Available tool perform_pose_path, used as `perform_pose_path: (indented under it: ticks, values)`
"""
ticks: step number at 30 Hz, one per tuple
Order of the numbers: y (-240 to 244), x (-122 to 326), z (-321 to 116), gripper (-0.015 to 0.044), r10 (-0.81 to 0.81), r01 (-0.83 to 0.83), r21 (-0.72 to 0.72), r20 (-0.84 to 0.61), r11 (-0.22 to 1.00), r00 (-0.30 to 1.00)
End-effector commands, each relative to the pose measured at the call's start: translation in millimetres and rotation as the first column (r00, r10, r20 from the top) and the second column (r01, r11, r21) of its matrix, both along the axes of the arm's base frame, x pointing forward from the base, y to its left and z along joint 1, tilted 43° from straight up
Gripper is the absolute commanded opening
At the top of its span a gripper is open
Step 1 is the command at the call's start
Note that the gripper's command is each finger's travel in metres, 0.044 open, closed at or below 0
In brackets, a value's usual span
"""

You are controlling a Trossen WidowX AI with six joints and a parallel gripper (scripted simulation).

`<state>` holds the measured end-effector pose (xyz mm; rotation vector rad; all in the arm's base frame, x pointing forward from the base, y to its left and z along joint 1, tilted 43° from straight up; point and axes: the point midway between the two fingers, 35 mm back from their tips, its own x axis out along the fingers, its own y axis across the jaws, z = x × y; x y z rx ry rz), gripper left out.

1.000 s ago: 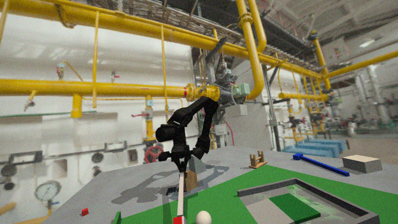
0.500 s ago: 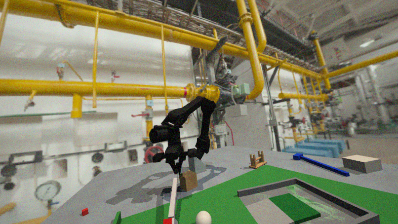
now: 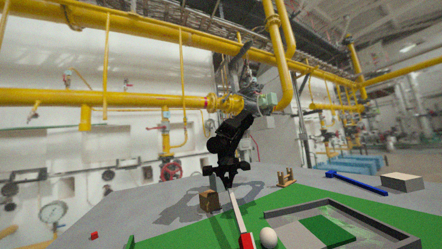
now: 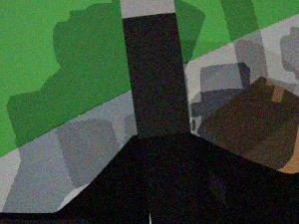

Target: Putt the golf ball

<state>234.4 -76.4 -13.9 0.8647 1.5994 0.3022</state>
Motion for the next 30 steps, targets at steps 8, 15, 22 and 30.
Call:
perform_pose_path:
  ticks: [8,15,22,30]
  values:
    - [-2.5,1.8,20.0,0.0000,-0.021,0.022,0.008,-0.009,1.000,1.000]
    - [-26.9,0.4,46.6,0.0000,-0.021,0.021,0.007,-0.009,1.000,1.000]
    - [-25.7,-0.2,45.4,0.0000,-0.023,0.023,0.012,-0.015,1.000,1.000]
    - [-25.7,-0.2,45.4,0.0000,-0.023,0.023,0.012,-0.015,1.000,1.000]
